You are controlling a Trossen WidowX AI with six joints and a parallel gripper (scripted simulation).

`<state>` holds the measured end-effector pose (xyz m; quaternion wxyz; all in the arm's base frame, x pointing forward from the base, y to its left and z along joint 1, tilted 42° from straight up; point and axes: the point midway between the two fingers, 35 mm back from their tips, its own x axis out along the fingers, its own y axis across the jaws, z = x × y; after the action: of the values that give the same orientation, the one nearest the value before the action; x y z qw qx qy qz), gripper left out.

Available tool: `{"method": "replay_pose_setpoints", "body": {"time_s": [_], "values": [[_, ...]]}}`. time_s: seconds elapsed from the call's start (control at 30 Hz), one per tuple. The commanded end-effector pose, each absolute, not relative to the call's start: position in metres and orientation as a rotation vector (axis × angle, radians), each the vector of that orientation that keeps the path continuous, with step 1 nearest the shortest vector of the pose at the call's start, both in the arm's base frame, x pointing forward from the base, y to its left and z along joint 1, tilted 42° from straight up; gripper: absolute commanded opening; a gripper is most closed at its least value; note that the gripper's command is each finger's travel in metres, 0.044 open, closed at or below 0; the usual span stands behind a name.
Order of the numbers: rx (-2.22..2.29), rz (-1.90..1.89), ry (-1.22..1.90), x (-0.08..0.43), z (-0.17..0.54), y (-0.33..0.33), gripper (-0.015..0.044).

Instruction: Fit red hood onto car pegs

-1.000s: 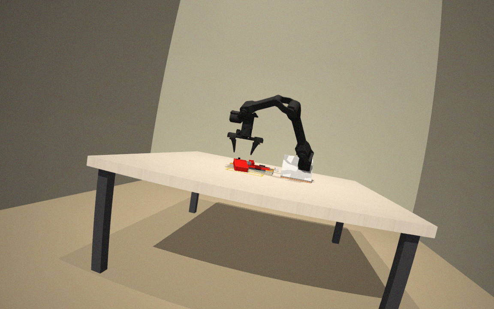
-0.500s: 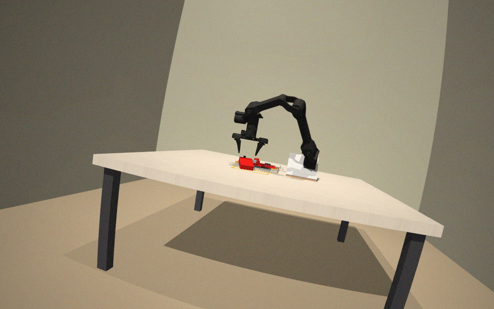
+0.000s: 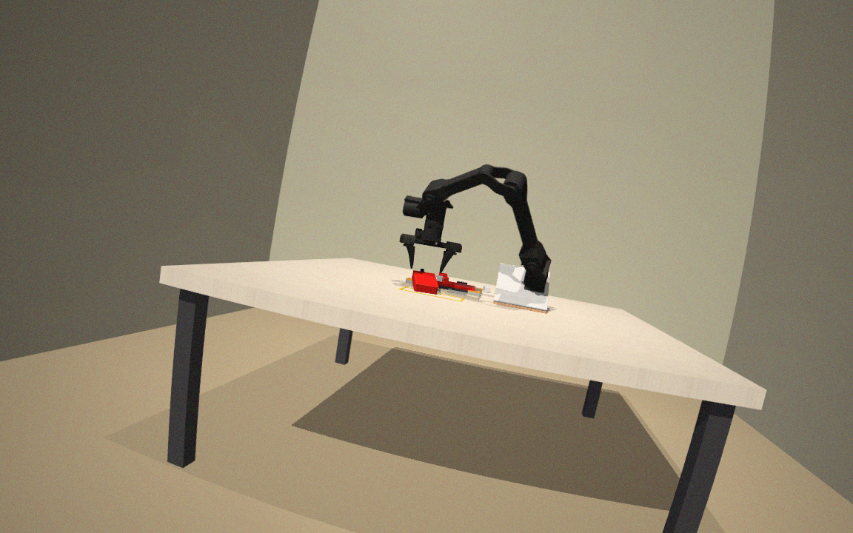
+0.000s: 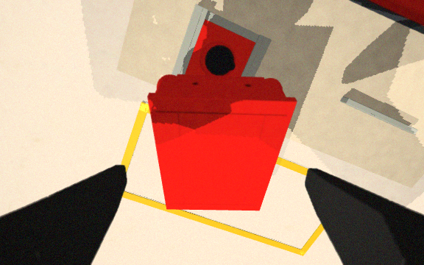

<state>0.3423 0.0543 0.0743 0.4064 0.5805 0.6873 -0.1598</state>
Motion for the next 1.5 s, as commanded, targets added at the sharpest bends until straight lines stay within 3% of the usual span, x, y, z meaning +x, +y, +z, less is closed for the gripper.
{"method": "replay_pose_setpoints", "body": {"time_s": [0.0, 1.47], "values": [[1.469, -0.405, 1.737, 0.342, 0.072, 0.057, 0.0440], [1.470, -0.403, 1.737, 0.341, 0.052, 0.075, 0.0440]]}}
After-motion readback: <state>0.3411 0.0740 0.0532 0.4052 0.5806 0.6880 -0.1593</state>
